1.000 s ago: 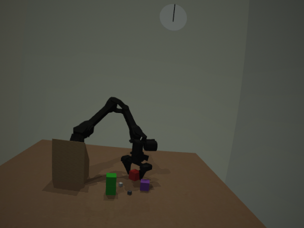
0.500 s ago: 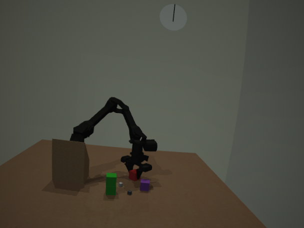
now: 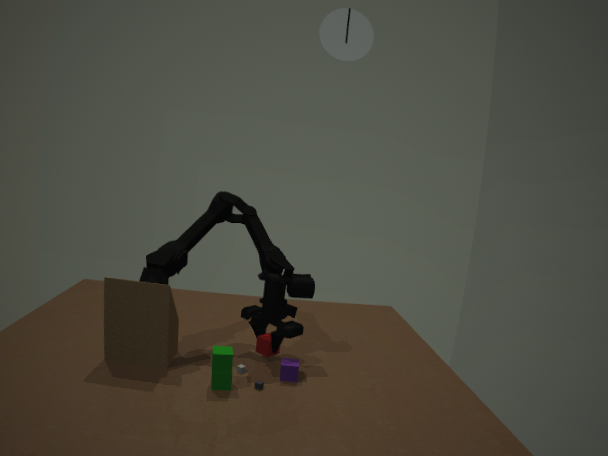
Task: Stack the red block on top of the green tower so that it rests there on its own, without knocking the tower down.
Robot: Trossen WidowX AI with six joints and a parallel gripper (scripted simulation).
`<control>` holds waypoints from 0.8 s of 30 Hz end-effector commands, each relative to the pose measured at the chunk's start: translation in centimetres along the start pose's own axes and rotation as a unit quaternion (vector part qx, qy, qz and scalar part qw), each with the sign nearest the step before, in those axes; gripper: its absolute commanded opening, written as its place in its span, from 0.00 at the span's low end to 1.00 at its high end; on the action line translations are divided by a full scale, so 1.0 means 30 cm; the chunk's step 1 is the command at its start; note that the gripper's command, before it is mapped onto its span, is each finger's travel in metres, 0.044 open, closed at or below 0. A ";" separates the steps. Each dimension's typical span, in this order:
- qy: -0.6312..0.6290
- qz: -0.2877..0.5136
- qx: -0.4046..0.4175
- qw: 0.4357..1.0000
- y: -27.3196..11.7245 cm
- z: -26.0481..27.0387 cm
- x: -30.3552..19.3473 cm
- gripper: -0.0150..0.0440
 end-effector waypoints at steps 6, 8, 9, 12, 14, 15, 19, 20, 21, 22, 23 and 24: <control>-0.004 -0.007 -0.003 1.000 -0.160 -0.003 0.011 0.25; -0.004 -0.007 -0.003 1.000 -0.196 -0.003 0.011 0.25; -0.004 -0.007 -0.003 1.000 -0.214 -0.003 0.011 0.25; -0.004 -0.007 -0.003 1.000 -0.266 -0.003 0.010 0.25; -0.004 -0.007 -0.003 1.000 -0.301 -0.003 0.009 0.25; -0.004 -0.007 -0.003 1.000 -0.316 -0.003 0.009 0.25; -0.004 -0.007 -0.003 1.000 -0.337 -0.002 0.008 0.25; -0.004 -0.007 -0.003 1.000 -0.337 -0.002 0.008 0.25; -0.002 -0.007 -0.003 1.000 -0.325 -0.005 0.006 0.25; -0.003 -0.007 -0.003 1.000 -0.334 -0.005 0.006 0.25; -0.004 -0.007 -0.003 1.000 -0.337 -0.005 0.006 0.25; -0.004 -0.007 -0.004 1.000 -0.337 -0.008 0.003 0.25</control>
Point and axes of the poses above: the point midway between the two fingers, 35 mm back from their tips, its own y axis out along the fingers, its own z axis across the jaws, x = y × z, the point moved 2 cm from there along -y, back along the fingers, and after that the axes turned 12 degrees about y, right-handed, at the moved point
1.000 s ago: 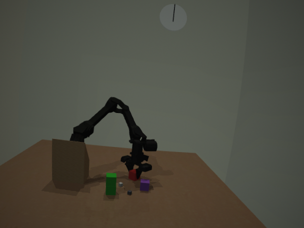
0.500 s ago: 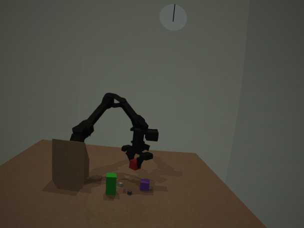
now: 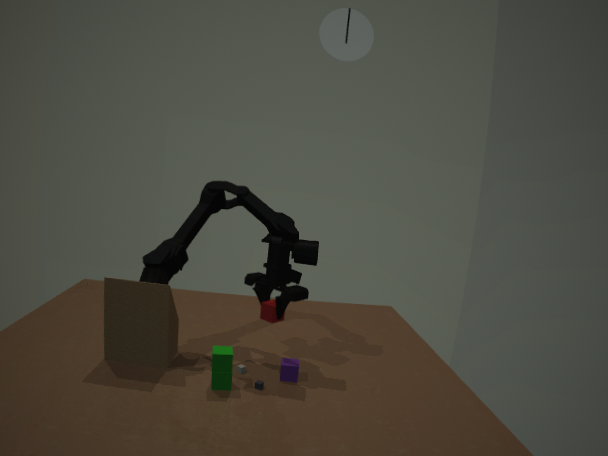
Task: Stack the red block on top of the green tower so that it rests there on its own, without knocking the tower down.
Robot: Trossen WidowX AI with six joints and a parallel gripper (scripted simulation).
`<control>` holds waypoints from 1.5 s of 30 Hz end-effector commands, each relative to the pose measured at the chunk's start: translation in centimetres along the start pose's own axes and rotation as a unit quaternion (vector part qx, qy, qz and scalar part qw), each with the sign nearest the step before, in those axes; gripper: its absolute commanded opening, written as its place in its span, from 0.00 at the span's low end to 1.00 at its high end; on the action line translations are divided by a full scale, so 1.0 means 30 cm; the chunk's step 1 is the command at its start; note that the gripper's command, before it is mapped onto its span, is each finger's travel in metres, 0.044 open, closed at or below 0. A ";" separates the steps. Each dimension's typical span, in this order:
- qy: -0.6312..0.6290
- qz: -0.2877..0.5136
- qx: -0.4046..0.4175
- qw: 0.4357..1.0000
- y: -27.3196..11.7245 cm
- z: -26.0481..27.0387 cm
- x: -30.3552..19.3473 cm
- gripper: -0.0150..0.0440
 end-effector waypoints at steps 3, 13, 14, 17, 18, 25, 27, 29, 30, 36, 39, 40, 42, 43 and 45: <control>-0.001 0.000 -0.007 1.000 -0.015 -0.047 -0.045 0.25; 0.002 0.007 -0.020 1.000 -0.030 -0.187 -0.251 0.25; 0.002 0.008 -0.020 1.000 -0.031 -0.197 -0.273 0.25; 0.003 0.009 -0.020 1.000 -0.032 -0.224 -0.338 0.25; 0.003 0.009 -0.020 1.000 -0.032 -0.231 -0.359 0.25; 0.005 0.010 -0.016 1.000 -0.030 -0.272 -0.508 0.25; 0.004 0.009 -0.013 1.000 -0.027 -0.278 -0.548 0.25; 0.003 0.007 -0.010 1.000 -0.023 -0.282 -0.588 0.25; 0.002 0.006 -0.009 1.000 -0.020 -0.282 -0.606 0.25; -0.001 0.002 -0.004 1.000 -0.016 -0.281 -0.648 0.25; -0.001 0.002 -0.004 1.000 -0.024 -0.281 -0.644 0.25; -0.001 0.002 -0.004 1.000 -0.018 -0.281 -0.644 0.25; -0.001 0.002 -0.004 1.000 0.000 -0.282 -0.644 0.25; -0.001 0.002 -0.004 1.000 0.012 -0.282 -0.644 0.25; -0.001 0.002 -0.004 1.000 0.043 -0.282 -0.644 0.25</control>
Point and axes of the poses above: the point midway between the two fingers, 35 mm back from their tips, its own y axis out along the fingers, its own z axis across the jaws, x = y × z, the point moved 2 cm from there along -y, back along the fingers, and after that the axes turned 12 degrees about y, right-handed, at the moved point
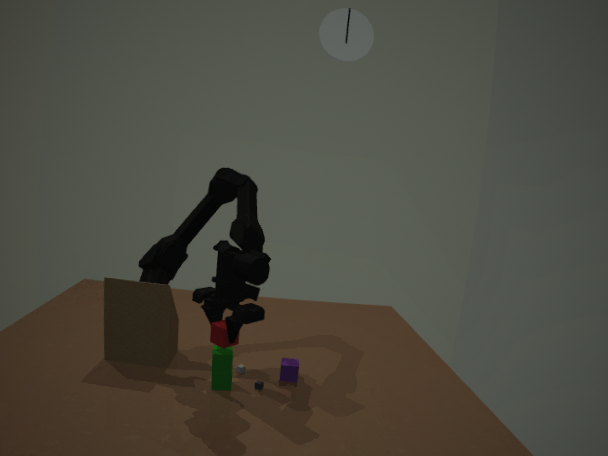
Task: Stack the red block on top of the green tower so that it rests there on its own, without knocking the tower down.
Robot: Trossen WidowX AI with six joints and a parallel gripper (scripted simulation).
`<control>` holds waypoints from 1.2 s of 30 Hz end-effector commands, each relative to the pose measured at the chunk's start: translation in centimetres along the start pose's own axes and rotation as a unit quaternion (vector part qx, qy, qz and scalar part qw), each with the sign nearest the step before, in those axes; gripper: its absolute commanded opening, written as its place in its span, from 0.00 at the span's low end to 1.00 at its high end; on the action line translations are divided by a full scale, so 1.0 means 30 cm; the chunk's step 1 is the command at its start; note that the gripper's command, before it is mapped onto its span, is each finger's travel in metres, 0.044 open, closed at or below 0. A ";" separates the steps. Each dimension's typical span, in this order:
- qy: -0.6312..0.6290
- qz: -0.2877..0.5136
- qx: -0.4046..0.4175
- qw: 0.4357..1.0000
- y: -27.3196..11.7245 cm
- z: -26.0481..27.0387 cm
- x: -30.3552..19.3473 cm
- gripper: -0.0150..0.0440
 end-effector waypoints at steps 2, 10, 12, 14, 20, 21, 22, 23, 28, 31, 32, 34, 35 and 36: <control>0.003 -0.002 0.003 1.000 0.058 0.007 -0.002 0.25; 0.003 -0.002 0.003 1.000 0.067 0.007 -0.002 0.25; 0.003 -0.002 0.003 1.000 0.067 0.007 -0.002 0.25; 0.003 -0.002 0.003 1.000 0.067 0.007 -0.002 0.25; 0.003 -0.002 0.003 1.000 0.067 0.007 -0.002 0.25; 0.003 -0.002 0.003 1.000 0.067 0.007 -0.002 0.25; 0.003 -0.002 0.003 1.000 0.064 0.007 -0.002 0.25; 0.001 0.000 0.004 1.000 0.067 0.008 -0.003 0.30; 0.001 0.000 0.004 1.000 0.067 0.008 -0.003 0.52; 0.001 0.000 0.004 1.000 0.067 0.008 -0.003 0.65; 0.001 0.000 0.004 1.000 0.067 0.008 -0.003 0.70; 0.001 0.000 0.004 1.000 0.067 0.008 -0.003 0.79; 0.001 0.000 0.004 1.000 0.067 0.008 -0.003 0.83; 0.001 0.000 0.004 1.000 0.067 0.008 -0.003 0.88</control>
Point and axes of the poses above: the point midway between the two fingers, 35 mm back from their tips, its own y axis out along the fingers, its own z axis across the jaws, x = y × z, the point moved 2 cm from there along -y, back along the fingers, and after that the axes turned 12 degrees about y, right-handed, at the moved point
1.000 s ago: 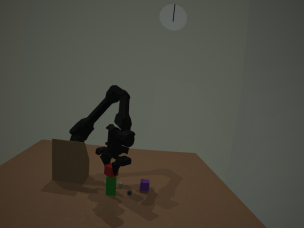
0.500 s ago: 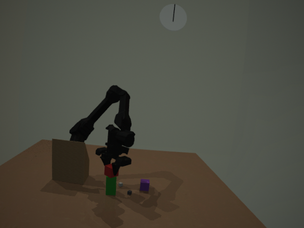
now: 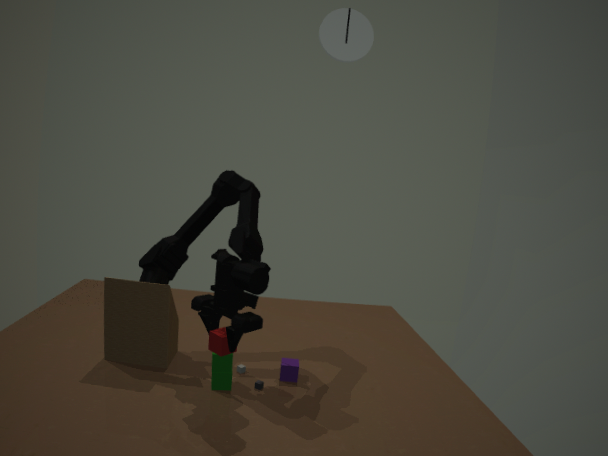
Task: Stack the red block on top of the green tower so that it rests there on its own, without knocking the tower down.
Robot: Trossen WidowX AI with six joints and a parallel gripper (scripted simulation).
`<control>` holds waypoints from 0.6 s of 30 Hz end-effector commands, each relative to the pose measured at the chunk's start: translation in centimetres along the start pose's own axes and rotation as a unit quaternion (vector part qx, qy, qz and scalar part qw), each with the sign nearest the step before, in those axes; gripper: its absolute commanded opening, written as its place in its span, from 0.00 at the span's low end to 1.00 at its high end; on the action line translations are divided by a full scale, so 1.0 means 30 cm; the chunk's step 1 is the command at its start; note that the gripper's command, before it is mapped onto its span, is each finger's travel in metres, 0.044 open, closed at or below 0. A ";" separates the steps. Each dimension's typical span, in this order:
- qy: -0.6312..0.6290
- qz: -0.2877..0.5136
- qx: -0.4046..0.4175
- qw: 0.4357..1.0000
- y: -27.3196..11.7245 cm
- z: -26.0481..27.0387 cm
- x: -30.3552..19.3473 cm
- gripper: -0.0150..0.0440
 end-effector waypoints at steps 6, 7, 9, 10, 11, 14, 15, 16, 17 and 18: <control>0.000 0.000 0.000 1.000 0.000 0.000 0.000 1.00; 0.000 0.000 0.000 1.000 0.000 0.000 0.000 1.00; 0.000 0.000 0.000 1.000 0.000 0.000 0.000 1.00; 0.000 0.000 0.000 1.000 0.000 0.000 0.000 1.00; 0.000 0.000 0.000 1.000 0.000 0.000 0.000 1.00; 0.000 0.000 0.000 1.000 0.000 0.000 0.000 1.00; 0.000 0.000 0.000 1.000 0.000 0.000 0.000 1.00; 0.000 0.000 0.000 1.000 0.000 0.000 0.000 1.00; 0.000 0.000 0.000 1.000 0.000 0.000 0.000 1.00; 0.000 0.000 0.000 1.000 0.000 0.000 0.000 1.00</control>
Point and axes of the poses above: the point midway between the two fingers, 35 mm back from their tips, its own y axis out along the fingers, its own z axis across the jaws, x = y × z, the point moved 2 cm from there along -y, back along the fingers, and after that the axes turned 12 degrees about y, right-handed, at the moved point
